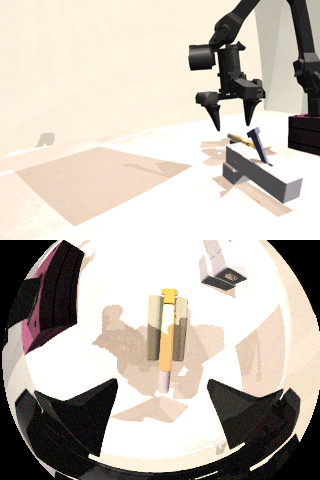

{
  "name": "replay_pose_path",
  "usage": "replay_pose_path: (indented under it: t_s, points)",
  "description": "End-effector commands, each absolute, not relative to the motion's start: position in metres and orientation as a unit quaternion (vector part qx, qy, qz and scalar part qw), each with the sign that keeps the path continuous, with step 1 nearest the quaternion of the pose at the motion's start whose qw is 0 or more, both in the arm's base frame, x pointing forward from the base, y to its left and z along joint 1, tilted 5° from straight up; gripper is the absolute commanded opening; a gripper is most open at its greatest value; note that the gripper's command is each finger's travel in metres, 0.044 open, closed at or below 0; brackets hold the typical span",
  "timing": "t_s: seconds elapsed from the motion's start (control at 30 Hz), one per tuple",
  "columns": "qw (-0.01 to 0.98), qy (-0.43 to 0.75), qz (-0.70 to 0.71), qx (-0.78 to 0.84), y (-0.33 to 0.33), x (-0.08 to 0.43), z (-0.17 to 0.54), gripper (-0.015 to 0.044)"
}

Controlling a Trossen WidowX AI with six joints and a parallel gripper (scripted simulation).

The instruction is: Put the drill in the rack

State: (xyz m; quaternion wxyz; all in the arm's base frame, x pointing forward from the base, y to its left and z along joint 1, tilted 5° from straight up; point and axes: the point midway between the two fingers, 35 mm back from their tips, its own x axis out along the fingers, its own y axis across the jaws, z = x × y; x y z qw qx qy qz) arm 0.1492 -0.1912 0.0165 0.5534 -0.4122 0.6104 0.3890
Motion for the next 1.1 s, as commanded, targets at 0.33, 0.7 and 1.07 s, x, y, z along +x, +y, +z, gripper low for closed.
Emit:
replay_pose_path:
  t_s: [0.33,0.7,1.07]
  points:
    - [0.571,0.533,0.365,-0.507,-0.179,0.208,0.063,0.0440]
    - [0.586,0.272,0.327,-0.690,-0.094,0.317,0.157,0.0440]
    - [0.550,-0.053,0.300,-0.778,0.043,0.339,0.278,0.0440]
